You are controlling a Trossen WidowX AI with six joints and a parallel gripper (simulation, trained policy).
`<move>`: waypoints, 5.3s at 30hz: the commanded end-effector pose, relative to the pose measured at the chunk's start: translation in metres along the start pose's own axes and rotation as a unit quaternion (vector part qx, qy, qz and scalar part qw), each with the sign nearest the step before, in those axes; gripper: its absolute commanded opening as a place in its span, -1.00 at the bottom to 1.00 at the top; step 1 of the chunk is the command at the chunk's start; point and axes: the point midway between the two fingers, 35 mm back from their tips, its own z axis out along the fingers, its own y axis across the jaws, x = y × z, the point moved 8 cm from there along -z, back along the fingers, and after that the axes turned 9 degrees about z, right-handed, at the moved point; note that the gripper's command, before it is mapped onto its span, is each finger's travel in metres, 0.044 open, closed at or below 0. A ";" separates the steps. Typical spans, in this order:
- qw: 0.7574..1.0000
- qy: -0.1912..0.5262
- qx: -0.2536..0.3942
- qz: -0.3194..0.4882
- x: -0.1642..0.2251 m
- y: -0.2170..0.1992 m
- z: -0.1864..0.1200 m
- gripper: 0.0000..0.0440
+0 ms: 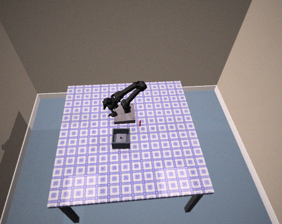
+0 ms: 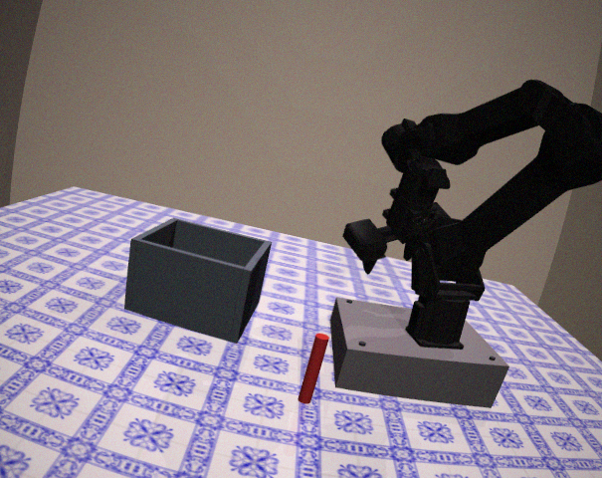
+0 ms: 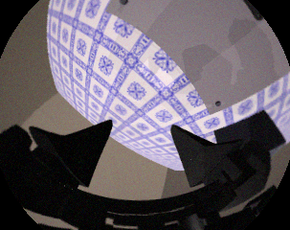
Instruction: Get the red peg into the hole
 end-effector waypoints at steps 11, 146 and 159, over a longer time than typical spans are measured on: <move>0.986 0.040 0.068 -0.147 0.027 -0.036 -0.022 1.00; -0.032 0.170 0.165 -0.971 -0.114 -0.201 -0.125 -1.00; -0.046 0.200 0.126 -0.971 -0.071 -0.205 -0.149 -1.00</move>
